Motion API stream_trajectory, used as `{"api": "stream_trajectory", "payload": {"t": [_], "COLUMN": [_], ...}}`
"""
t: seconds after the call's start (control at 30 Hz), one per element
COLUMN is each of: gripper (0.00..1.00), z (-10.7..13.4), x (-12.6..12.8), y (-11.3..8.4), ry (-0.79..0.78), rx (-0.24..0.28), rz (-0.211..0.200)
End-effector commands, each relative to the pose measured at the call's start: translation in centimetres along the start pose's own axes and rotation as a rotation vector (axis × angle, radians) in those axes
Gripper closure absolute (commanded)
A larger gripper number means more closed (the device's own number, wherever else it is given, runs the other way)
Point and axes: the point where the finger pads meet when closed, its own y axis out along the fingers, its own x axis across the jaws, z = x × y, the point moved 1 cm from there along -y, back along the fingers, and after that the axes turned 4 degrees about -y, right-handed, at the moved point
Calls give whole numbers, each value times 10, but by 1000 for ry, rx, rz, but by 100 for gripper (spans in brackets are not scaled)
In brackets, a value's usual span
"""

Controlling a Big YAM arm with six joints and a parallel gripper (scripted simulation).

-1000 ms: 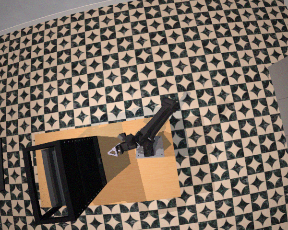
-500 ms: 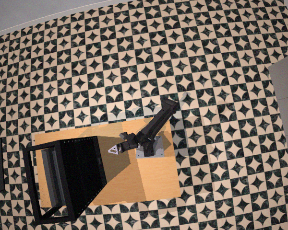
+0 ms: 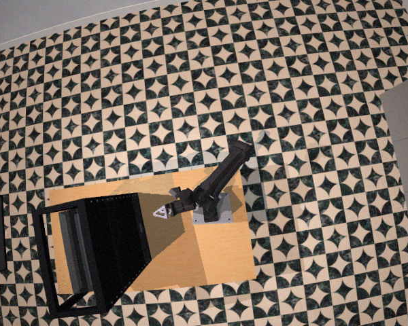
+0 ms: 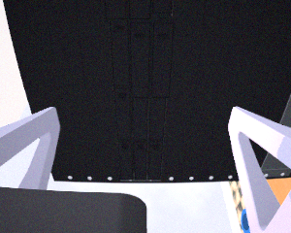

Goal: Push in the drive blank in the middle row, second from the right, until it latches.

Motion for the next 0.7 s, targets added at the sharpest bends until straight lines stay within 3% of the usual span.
{"api": "stream_trajectory", "payload": {"t": [0.0, 0.27, 0.33, 0.5, 0.67], "gripper": [0, 0, 0, 0, 0], "z": [-9, -9, -10, -24, -24], "x": [12, 11, 9, 26, 26], "y": [-2, 0, 4, 13, 29], "ry": [35, 31, 23, 32, 29], "rx": [-24, -23, -24, -45, -47], "rz": [-34, -28, -14, -35, -36]}}
